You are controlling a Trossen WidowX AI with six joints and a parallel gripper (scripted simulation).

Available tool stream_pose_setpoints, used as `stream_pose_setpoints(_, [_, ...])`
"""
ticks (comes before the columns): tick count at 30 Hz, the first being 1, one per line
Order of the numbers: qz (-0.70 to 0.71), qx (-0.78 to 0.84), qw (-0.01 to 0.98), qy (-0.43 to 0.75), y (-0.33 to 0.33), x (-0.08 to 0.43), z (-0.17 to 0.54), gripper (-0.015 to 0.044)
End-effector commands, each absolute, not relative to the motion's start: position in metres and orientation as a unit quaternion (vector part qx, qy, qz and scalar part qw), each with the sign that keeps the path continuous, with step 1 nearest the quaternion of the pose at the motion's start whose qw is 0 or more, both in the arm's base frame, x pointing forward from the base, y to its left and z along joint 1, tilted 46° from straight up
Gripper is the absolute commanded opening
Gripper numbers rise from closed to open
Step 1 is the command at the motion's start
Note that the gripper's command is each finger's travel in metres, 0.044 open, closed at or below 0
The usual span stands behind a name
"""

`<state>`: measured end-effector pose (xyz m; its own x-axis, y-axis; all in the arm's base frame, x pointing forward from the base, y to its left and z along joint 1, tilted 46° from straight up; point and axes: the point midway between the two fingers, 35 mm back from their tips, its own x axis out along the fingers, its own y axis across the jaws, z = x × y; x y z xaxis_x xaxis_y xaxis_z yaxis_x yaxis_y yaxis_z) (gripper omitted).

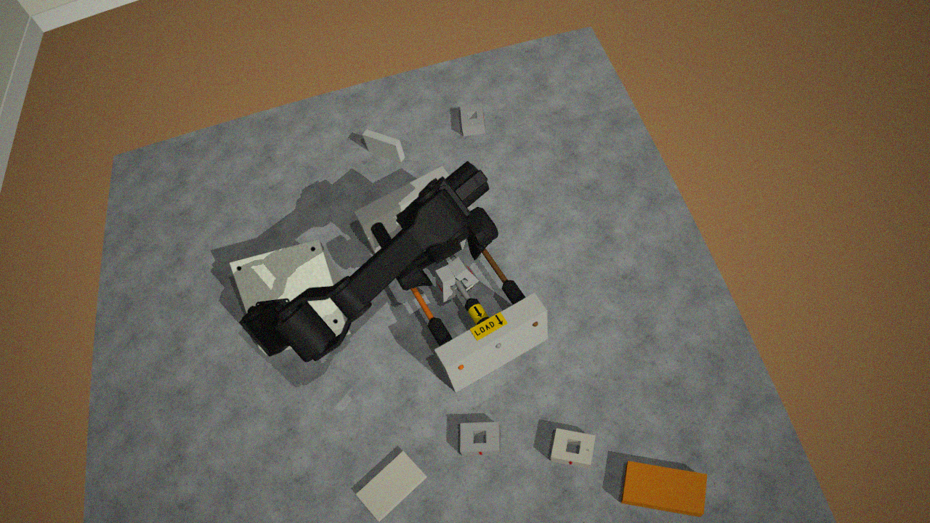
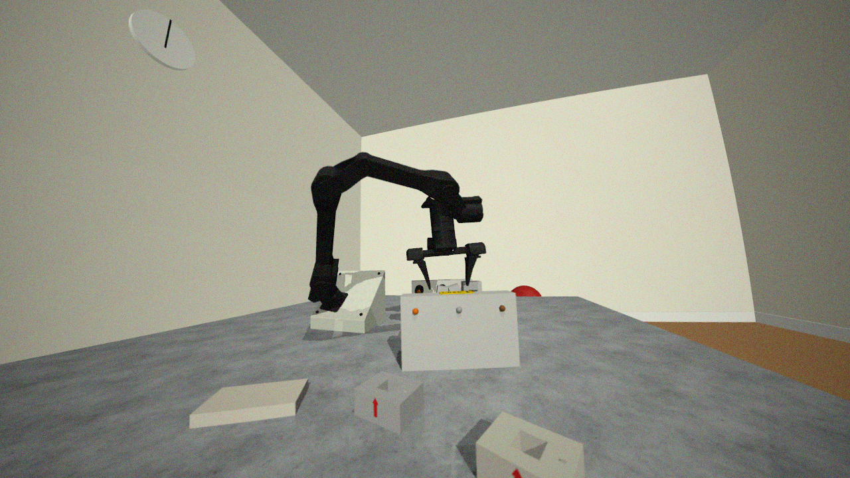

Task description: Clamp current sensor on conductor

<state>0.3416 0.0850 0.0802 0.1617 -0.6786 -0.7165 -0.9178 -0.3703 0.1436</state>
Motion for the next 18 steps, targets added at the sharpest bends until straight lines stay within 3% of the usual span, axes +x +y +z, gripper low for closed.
stream_pose_setpoints(1, [0.361, -0.745, 0.163, 0.536, 0.067, 0.344, 0.065, 0.0440])
stream_pose_setpoints(18, [0.360, -0.746, 0.164, 0.536, 0.054, 0.348, 0.051, 0.0440])
